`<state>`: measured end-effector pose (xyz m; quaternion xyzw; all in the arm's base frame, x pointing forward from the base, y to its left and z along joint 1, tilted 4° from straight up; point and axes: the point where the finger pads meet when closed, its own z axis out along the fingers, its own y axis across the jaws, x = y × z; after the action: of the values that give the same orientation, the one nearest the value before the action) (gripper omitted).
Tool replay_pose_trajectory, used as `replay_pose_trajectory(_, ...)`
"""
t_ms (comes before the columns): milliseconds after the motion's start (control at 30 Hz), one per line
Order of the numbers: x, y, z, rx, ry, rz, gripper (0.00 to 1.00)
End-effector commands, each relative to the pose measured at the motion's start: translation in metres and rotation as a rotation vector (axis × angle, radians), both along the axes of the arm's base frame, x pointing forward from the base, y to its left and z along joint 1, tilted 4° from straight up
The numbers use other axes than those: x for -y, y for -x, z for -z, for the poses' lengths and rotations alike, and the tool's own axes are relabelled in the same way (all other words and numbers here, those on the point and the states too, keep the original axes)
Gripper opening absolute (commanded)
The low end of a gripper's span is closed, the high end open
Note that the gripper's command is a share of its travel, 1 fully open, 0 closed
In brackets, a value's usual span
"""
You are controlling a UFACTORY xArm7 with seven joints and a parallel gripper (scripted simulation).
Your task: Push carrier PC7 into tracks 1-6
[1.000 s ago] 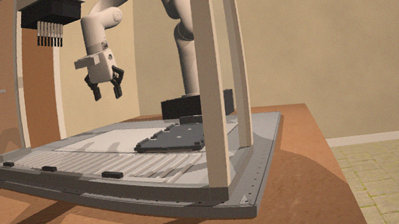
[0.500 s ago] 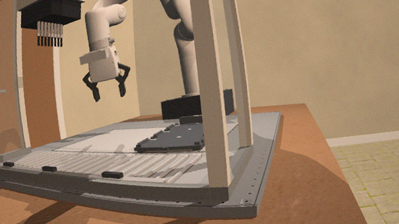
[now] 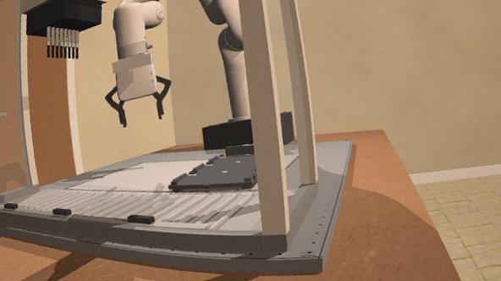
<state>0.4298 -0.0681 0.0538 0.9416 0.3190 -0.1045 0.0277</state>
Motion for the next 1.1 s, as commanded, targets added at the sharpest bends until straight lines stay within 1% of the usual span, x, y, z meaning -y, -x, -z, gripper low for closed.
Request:
replay_pose_trajectory(0,-0.019,-0.013,-0.001,0.014,-0.027,-0.148,1.00)
replay_pose_trajectory(133,-0.021,-0.015,-0.001,0.015,-0.030,-0.161,1.00)
replay_pose_trajectory(233,-0.035,-0.022,-0.001,0.021,-0.045,-0.260,1.00)
replay_pose_trajectory(300,-0.037,-0.023,-0.001,0.022,-0.047,-0.274,1.00)
replay_pose_trajectory(400,-0.051,-0.029,-0.001,0.029,-0.062,-0.372,1.00)
replay_pose_trajectory(467,-0.054,-0.031,-0.001,0.030,-0.064,-0.386,1.00)
replay_pose_trajectory(567,-0.067,-0.036,-0.001,0.036,-0.077,-0.485,1.00)
replay_pose_trajectory(700,-0.070,-0.038,-0.001,0.037,-0.079,-0.499,1.00)
replay_pose_trajectory(800,-0.084,-0.043,-0.001,0.043,-0.090,-0.598,1.00)
replay_pose_trajectory(867,-0.087,-0.044,-0.001,0.044,-0.092,-0.612,1.00)
replay_pose_trajectory(967,-0.102,-0.049,-0.001,0.050,-0.103,-0.711,1.00)
replay_pose_trajectory(1067,-0.105,-0.050,-0.001,0.051,-0.104,-0.725,1.00)
